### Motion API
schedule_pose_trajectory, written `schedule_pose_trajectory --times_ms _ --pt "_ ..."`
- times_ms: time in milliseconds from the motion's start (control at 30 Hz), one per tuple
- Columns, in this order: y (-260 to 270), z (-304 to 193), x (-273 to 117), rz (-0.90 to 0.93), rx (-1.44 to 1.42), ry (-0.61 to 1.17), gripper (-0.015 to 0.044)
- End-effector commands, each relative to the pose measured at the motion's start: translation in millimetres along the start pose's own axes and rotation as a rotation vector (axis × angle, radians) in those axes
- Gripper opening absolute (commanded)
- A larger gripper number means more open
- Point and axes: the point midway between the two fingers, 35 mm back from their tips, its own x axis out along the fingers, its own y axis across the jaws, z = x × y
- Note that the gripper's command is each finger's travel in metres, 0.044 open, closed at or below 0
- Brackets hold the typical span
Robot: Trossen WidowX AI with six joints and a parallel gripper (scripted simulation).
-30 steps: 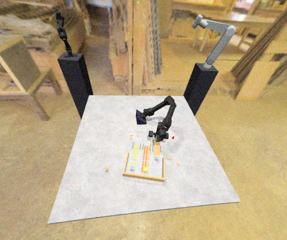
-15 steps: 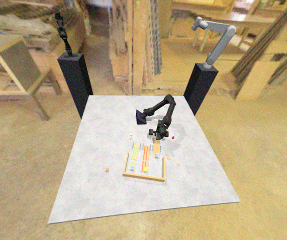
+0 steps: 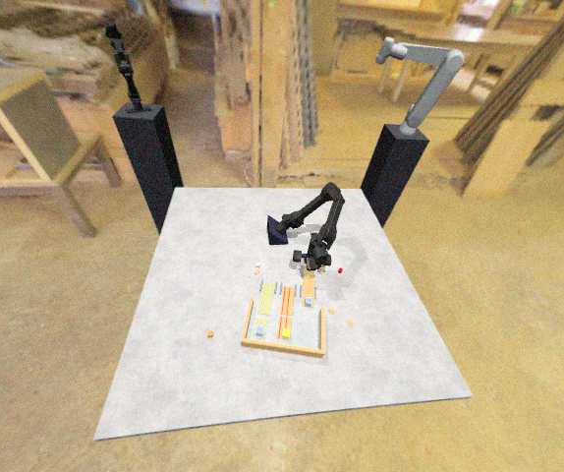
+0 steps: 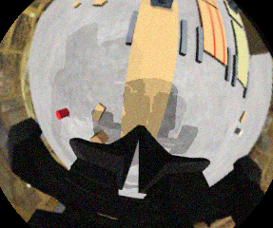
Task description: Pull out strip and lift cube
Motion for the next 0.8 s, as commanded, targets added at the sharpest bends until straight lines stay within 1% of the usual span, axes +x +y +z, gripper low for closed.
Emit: schedule_pose_trajectory --times_ms 0,167,767 --pt "-0.9 -12.4 4.8 -0.001 0.007 0.025 0.0" --pt "-0.8 -18.9 4.7 -0.001 0.007 0.025 0.0" --pt "-0.8 -19.1 4.7 -0.001 0.007 0.025 0.0"
